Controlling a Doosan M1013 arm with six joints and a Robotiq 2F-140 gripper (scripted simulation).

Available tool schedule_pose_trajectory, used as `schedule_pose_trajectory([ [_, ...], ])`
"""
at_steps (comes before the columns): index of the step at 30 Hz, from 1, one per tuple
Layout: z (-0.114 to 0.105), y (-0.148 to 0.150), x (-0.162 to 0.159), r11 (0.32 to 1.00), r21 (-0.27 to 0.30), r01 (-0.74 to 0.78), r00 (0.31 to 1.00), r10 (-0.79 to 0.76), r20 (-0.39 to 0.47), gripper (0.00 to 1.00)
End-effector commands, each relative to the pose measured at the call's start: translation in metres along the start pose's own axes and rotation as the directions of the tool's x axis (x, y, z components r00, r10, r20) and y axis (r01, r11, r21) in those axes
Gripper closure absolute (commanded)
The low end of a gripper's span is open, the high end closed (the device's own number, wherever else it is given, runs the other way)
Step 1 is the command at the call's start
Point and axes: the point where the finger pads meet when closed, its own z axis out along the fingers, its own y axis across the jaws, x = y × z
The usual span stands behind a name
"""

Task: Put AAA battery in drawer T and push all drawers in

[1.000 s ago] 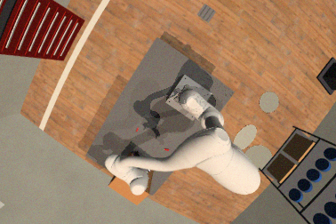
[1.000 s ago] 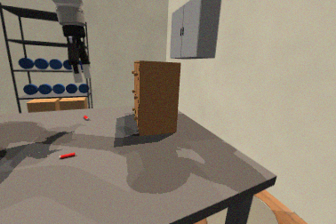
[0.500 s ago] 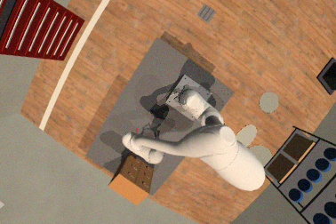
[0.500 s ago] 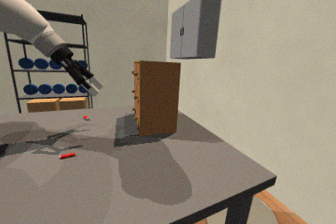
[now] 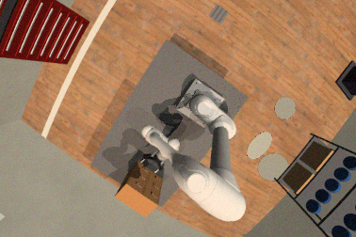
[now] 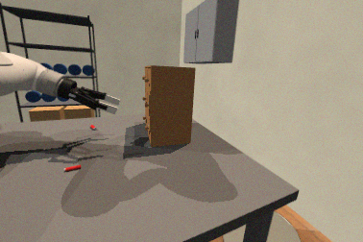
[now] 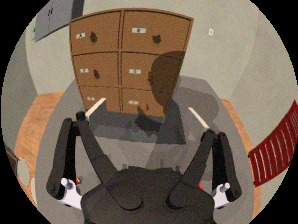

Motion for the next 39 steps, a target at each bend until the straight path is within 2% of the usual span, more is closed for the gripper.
schedule_pose_trajectory([
  [1,0.002,-0.001,-0.004,1.000,-0.004,0.003,0.999,-0.004,-0.047,0.00],
  [3,0.002,-0.001,-0.004,1.000,-0.004,0.003,0.999,-0.004,-0.048,0.00],
  [4,0.002,-0.001,-0.004,1.000,-0.004,0.003,0.999,-0.004,-0.048,0.80],
  [29,0.003,-0.001,-0.005,1.000,-0.004,0.003,0.999,-0.004,-0.048,0.80],
  [34,0.011,-0.001,-0.010,1.000,-0.004,0.003,0.999,-0.004,-0.048,0.80],
  [39,0.029,-0.001,-0.022,1.000,-0.004,0.003,0.999,-0.004,-0.048,0.80],
])
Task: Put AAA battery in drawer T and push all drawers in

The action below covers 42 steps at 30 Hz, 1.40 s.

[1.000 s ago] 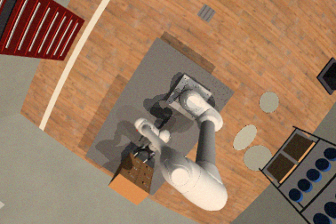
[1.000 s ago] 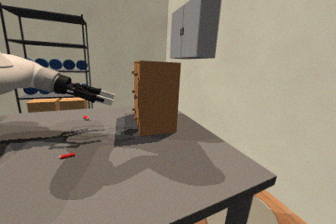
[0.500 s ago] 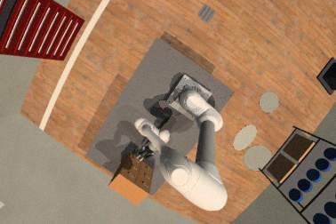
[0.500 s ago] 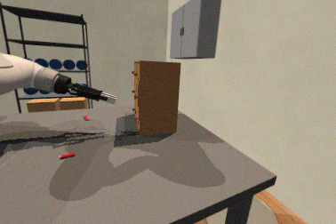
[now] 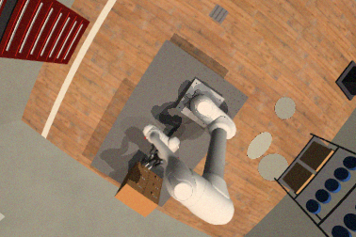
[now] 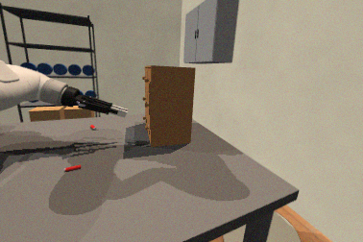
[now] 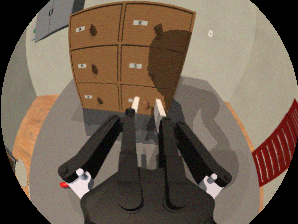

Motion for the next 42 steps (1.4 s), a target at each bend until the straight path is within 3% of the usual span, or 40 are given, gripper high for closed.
schedule_pose_trajectory([
  [1,0.015,0.000,-0.006,1.000,-0.002,0.004,1.000,-0.004,-0.009,0.80],
  [3,0.015,0.000,-0.006,1.000,-0.002,0.004,1.000,-0.004,-0.009,0.80],
  [18,0.076,0.001,-0.050,1.000,-0.002,0.004,1.000,-0.004,-0.009,0.80],
  [42,0.080,0.001,-0.052,1.000,-0.002,0.004,1.000,-0.004,-0.009,0.80],
])
